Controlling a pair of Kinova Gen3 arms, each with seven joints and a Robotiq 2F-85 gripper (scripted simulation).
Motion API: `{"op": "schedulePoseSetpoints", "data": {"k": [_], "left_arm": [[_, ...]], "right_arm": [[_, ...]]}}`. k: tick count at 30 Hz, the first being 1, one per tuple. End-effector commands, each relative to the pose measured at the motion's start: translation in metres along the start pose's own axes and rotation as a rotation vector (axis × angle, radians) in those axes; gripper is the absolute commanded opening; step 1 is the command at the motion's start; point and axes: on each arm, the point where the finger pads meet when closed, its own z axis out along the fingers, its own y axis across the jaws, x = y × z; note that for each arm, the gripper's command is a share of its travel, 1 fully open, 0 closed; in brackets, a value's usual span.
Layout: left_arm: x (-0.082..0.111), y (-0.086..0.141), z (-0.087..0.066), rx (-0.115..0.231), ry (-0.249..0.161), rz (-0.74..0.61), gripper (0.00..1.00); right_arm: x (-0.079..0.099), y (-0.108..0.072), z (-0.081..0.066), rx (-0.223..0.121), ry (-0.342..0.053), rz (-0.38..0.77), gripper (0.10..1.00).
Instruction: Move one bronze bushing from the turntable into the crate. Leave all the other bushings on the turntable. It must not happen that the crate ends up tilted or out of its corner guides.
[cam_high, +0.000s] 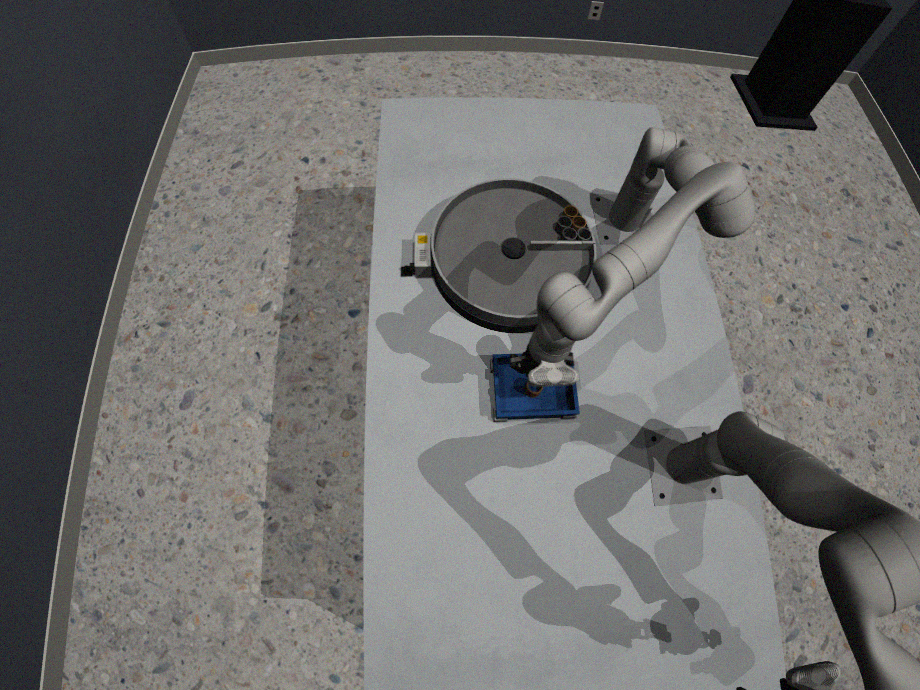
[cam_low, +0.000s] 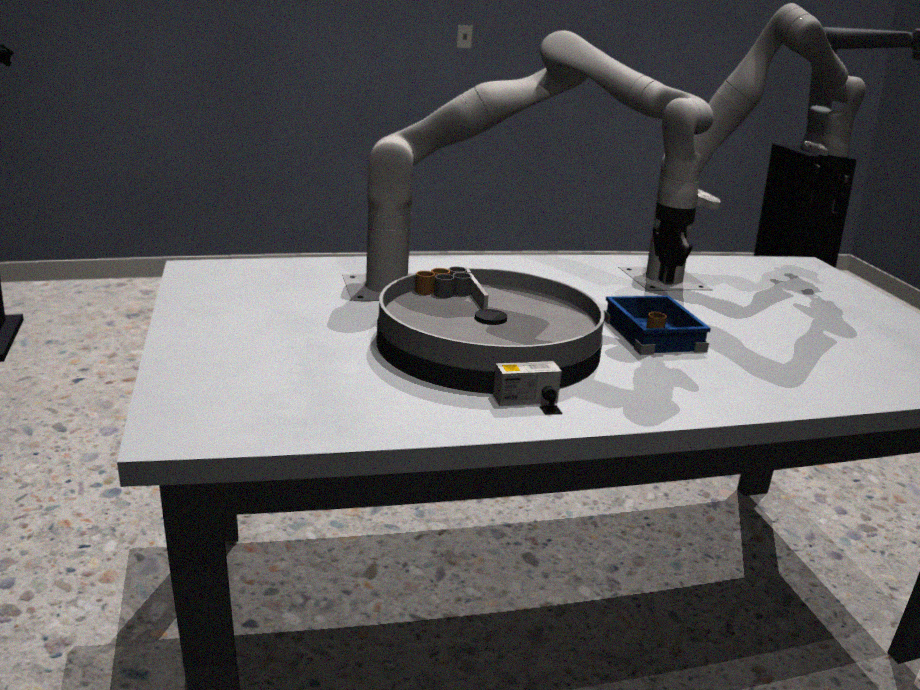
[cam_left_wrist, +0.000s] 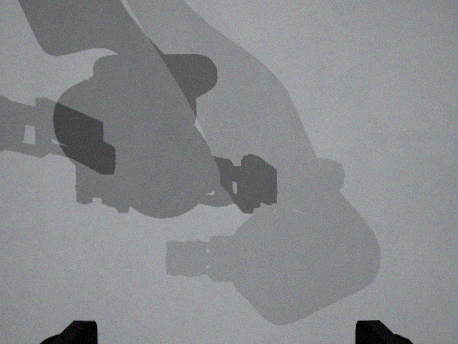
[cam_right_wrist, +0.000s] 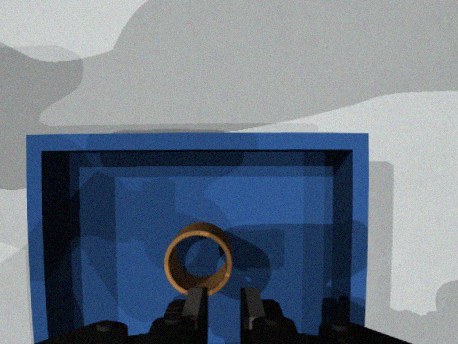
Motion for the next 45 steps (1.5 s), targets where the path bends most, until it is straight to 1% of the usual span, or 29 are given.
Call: {"op": "schedulePoseSetpoints", "data": {"k": [1,42,43,45], "left_arm": [[-0.0003,0.0001,-0.0007,0.000,-0.002,0.000,1.000],[-0.0003,0.0001,-0.0007,0.000,-0.002,0.000,1.000],[-0.0003,0.0001,-0.0007,0.000,-0.002,0.000,1.000],[-0.0003,0.0001,-0.0007,0.000,-0.002,0.000,1.000]], "right_arm": [[0.0003,0.0003,-0.0012,-0.001,0.002,0.000,0.223],[0.0003,0.0003,-0.0012,-0.001,0.002,0.000,0.223],[0.0003,0.0003,-0.0013,-0.001,0.002,0.000,1.000],[0.0003,0.0003,-0.0037,-0.001,0.002,0.000,1.000]]}}
